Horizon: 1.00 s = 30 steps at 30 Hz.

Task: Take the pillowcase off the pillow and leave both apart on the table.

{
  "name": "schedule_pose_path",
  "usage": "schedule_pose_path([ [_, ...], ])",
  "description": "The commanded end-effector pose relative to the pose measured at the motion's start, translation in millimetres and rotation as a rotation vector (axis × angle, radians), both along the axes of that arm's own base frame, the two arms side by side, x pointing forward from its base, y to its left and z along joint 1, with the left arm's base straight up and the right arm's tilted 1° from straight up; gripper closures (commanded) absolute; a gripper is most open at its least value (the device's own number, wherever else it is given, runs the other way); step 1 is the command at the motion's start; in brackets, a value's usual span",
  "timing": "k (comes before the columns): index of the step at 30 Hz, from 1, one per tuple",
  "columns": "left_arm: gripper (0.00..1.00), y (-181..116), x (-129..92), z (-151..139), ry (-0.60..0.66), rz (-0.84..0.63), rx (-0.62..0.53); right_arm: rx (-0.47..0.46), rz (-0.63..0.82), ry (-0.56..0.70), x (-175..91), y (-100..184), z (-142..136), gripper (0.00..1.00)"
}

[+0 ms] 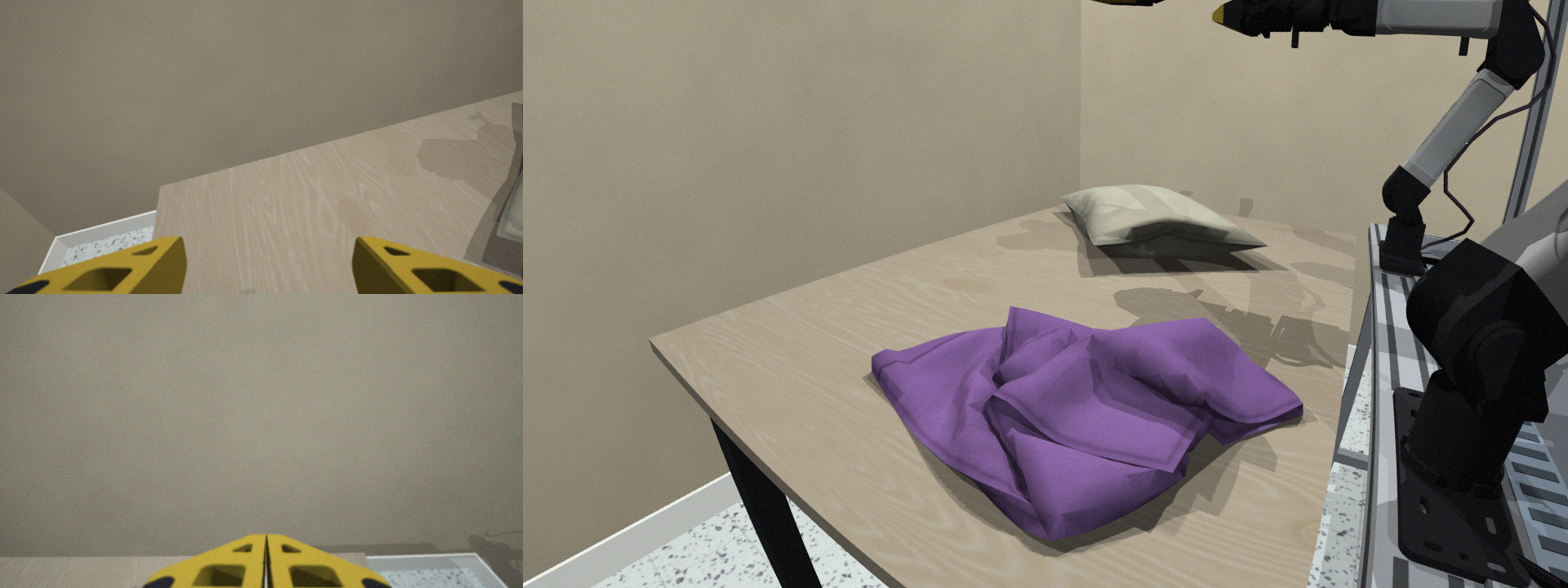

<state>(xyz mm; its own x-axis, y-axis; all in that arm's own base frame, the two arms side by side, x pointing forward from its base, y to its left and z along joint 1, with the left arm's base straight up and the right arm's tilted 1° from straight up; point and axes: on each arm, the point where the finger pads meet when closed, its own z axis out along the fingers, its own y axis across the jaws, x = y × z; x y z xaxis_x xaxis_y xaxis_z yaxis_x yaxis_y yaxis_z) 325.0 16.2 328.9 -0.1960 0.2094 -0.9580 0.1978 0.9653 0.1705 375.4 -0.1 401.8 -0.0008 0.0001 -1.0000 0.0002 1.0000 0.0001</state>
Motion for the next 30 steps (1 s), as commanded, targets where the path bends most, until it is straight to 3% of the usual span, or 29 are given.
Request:
schedule_pose_path([
  [1, 0.4, 7.0, 19.1, 32.1, -0.092, 0.123, -0.046, -0.01, 0.026, 0.006, 1.2, 6.9, 2.8, 0.97],
  [11, 0.4, -7.0, 53.4, 87.9, -0.268, 0.251, -0.242, -0.01, 0.029, -0.005, 0.5, 7.8, 8.1, 0.97],
  [15, 0.4, -12.6, 56.2, 87.3, -0.262, 0.237, -0.243, -0.01, 0.022, 0.005, 0.8, 5.3, 3.3, 0.97],
  [17, 0.4, -14.8, 57.5, 54.4, -0.174, 0.216, -0.193, -0.01, 0.011, 0.007, 1.2, 1.7, 2.0, 0.97],
  [18, 0.4, -19.2, 57.6, 52.3, -0.163, 0.191, -0.18, -0.01, 0.011, 0.007, 1.2, 1.7, 2.1, 0.97],
  [21, 0.4, -18.9, 57.4, 54.0, -0.166, 0.18, -0.173, -0.01, 0.009, 0.004, 0.1, 1.1, 2.8, 0.97],
  [22, 0.4, -15.3, 47.9, 66.5, -0.201, 0.183, -0.176, -0.01, 0.007, 0.002, -0.8, 0.4, 3.5, 0.97],
  [30, 0.4, -16.0, 46.9, 68.0, -0.204, 0.178, -0.185, -0.01, 0.004, -0.003, -2.7, -0.8, 4.7, 0.97],
])
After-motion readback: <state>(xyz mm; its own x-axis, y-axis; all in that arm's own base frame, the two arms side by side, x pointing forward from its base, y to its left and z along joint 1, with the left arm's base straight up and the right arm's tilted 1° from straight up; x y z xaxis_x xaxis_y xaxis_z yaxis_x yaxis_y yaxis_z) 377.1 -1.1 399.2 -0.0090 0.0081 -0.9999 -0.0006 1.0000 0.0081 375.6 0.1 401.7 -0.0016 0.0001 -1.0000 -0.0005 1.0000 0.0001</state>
